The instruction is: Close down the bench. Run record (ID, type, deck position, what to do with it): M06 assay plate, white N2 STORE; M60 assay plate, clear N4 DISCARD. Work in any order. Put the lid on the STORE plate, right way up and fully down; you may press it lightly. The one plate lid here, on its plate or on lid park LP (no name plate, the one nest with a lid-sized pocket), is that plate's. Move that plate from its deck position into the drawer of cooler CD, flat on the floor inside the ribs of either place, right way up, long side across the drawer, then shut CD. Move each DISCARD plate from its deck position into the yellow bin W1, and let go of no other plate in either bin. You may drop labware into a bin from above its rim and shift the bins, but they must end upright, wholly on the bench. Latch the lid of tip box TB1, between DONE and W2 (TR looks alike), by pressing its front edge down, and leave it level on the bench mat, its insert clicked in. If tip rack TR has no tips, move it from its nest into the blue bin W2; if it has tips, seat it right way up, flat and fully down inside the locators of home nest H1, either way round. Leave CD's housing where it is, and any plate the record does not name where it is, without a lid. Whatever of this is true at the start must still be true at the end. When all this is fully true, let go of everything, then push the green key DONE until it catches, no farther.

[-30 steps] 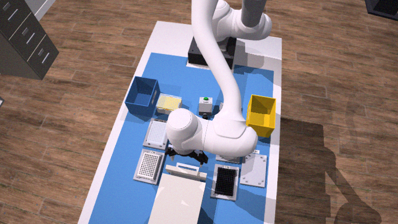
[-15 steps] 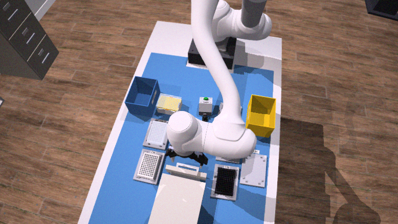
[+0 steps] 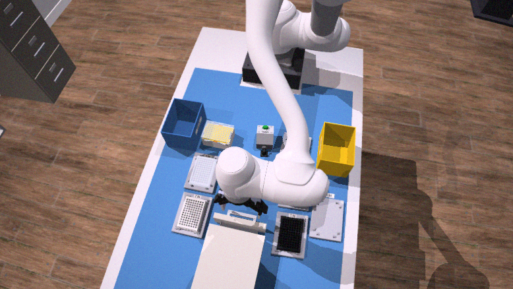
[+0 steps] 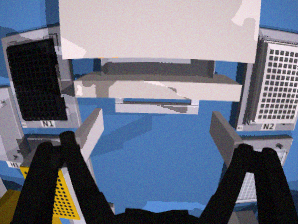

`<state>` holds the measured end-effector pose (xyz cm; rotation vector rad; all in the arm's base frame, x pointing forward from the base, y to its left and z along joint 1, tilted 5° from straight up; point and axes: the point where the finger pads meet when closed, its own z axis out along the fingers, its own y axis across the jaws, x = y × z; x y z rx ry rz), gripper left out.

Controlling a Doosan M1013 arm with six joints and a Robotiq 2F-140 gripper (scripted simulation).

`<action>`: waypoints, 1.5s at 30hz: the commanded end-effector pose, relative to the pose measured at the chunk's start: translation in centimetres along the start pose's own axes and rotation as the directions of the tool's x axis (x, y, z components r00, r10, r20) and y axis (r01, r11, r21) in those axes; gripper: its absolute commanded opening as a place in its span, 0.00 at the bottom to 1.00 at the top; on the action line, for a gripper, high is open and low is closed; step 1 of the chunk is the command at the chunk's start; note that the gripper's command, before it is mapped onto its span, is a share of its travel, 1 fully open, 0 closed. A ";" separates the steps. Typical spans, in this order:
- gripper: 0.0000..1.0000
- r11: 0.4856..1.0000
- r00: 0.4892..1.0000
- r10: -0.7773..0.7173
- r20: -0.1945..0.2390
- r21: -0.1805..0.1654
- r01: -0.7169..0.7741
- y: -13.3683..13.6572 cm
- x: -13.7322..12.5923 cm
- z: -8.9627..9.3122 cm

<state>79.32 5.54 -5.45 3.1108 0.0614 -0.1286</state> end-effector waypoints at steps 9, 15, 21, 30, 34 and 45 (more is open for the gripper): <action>0.87 1.000 1.000 0.000 0.000 0.000 0.000 0.0 0.0 1.2; 0.87 1.000 1.000 0.000 0.000 0.000 0.000 0.0 0.0 2.0; 0.87 1.000 1.000 0.000 0.000 0.000 0.000 0.0 0.0 2.8; 0.87 1.000 1.000 0.000 0.000 0.000 0.000 0.0 0.0 3.8; 0.87 1.000 1.000 0.000 0.000 0.000 0.000 0.0 0.0 4.3; 0.87 1.000 1.000 0.000 0.000 0.000 0.000 0.0 0.0 4.9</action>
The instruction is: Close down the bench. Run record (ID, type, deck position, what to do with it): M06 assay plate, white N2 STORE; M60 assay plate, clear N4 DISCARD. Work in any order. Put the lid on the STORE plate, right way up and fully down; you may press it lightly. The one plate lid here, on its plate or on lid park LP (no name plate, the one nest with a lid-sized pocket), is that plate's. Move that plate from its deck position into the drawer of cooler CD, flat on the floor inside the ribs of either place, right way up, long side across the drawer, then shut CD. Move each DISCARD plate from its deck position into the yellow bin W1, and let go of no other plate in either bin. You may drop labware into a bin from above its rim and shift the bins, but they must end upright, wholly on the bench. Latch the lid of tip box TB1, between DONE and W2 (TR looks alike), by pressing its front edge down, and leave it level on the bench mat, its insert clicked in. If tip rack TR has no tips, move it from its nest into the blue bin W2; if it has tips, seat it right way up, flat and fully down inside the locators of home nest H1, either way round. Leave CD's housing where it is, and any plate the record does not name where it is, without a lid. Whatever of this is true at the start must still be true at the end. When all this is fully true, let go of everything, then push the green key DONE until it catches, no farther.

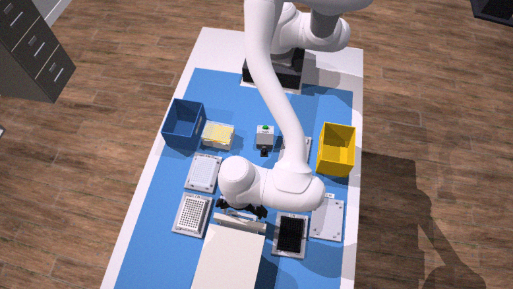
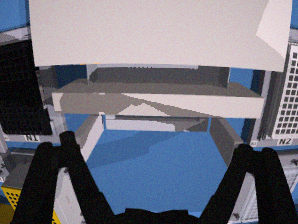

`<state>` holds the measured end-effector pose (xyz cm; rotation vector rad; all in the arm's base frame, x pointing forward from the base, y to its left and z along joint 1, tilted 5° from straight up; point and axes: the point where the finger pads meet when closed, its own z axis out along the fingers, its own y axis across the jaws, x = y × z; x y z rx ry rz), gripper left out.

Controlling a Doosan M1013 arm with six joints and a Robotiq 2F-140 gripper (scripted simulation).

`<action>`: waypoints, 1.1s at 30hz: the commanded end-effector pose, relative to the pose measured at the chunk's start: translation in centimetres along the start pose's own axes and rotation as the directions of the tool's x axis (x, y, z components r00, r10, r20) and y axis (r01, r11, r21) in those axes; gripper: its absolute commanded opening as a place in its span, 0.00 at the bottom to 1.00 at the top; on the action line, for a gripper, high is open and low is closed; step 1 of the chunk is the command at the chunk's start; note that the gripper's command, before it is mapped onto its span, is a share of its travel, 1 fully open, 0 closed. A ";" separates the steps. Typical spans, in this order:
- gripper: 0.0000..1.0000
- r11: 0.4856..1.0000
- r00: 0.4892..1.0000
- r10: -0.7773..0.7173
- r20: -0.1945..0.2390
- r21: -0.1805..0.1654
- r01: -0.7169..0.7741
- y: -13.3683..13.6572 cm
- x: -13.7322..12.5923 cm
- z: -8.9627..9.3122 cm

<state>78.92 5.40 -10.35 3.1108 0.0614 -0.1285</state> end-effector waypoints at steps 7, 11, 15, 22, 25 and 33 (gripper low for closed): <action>0.64 1.000 1.000 0.000 0.000 0.000 0.000 0.0 0.0 0.0; 0.62 1.000 1.000 0.000 0.000 0.000 0.000 0.0 0.0 0.0; 0.61 1.000 1.000 0.000 0.000 0.000 0.000 0.0 0.0 0.0; 0.57 1.000 1.000 0.000 0.000 0.000 0.000 0.0 0.0 0.0; 0.56 1.000 1.000 0.000 0.000 0.000 0.000 0.0 0.0 0.0; 0.00 1.000 1.000 0.000 0.000 0.000 0.000 0.0 0.0 0.0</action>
